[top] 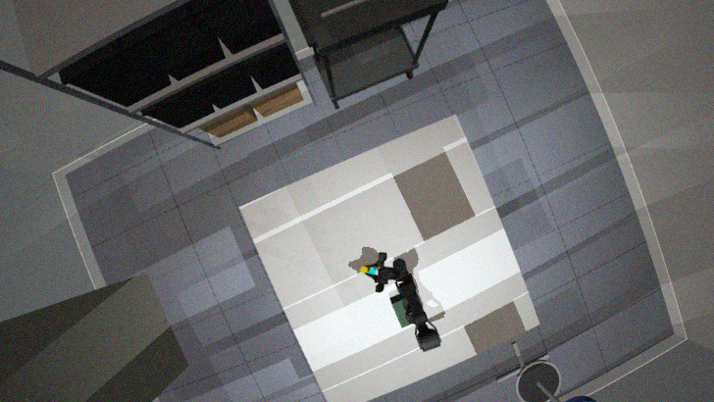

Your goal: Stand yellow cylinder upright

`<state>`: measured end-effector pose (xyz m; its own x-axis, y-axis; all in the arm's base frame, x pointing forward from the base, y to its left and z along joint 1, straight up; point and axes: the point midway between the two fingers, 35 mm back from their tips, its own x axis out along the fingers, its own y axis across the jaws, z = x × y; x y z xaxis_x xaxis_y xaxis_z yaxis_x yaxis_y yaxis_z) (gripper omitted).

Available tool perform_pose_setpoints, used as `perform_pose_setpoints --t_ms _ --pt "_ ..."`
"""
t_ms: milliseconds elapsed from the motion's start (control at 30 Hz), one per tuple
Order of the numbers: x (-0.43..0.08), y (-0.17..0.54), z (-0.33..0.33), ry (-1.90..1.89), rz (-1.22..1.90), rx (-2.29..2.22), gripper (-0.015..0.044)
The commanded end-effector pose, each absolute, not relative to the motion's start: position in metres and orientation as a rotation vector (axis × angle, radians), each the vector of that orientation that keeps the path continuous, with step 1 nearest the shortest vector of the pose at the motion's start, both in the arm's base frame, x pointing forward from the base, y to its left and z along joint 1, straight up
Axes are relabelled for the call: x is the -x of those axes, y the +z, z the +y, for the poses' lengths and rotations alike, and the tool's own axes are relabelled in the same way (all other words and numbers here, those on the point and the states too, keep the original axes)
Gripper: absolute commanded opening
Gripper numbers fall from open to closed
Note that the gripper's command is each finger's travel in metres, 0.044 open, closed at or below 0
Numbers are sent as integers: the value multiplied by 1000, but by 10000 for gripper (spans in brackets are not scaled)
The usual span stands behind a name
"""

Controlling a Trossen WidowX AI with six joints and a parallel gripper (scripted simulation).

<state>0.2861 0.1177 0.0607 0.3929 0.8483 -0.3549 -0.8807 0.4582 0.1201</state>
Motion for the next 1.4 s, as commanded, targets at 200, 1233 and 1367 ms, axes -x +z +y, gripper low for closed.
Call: perform_pose_setpoints --t_ms 200,1233,1367 --pt "-280 64 114 1113 341 73 105" --pt "-253 76 103 1164 167 53 105" --pt "-249 78 102 1171 145 53 105"
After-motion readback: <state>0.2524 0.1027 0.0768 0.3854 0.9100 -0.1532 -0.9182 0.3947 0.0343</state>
